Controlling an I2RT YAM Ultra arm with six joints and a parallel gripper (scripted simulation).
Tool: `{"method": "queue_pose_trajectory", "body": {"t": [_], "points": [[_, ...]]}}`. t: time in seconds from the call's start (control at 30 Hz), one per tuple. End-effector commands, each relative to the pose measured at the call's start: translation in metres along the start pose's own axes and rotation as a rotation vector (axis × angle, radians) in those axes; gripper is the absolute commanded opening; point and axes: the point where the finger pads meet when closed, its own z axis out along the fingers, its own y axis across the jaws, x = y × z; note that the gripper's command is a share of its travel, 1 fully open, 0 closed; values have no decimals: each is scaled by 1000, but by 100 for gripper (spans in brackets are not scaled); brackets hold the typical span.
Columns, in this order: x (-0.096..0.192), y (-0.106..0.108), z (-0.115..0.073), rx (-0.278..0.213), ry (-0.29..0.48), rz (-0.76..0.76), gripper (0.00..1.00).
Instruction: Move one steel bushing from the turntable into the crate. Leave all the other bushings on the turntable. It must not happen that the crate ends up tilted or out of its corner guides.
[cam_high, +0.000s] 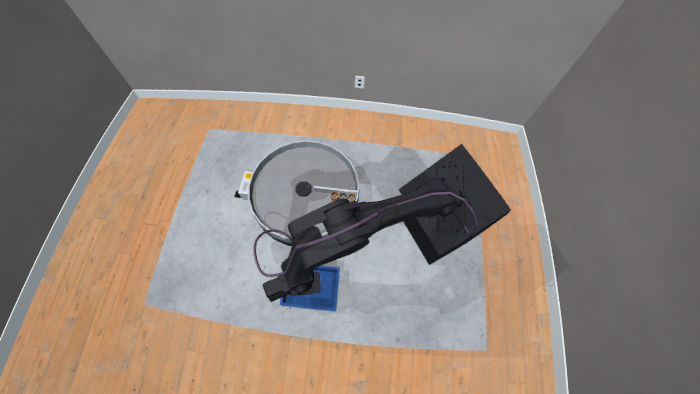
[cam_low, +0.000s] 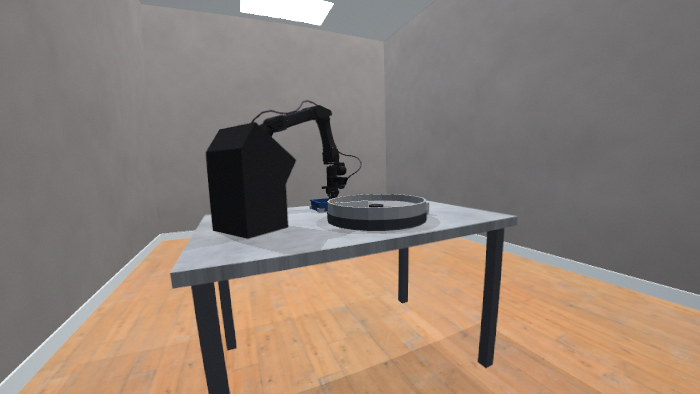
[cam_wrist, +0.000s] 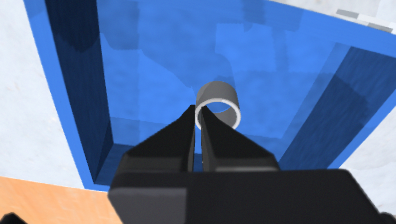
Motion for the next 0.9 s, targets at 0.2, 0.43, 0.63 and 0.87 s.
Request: {"method": "queue_pose_trajectory", "body": {"t": [0.2, 0.43, 0.63, 0.87], "points": [[11, 17, -16, -39, 8, -4, 14], [11, 17, -16, -39, 8, -4, 14], [11, 17, -16, -39, 8, -4, 14], [11, 17, -16, -39, 8, -4, 14]]}}
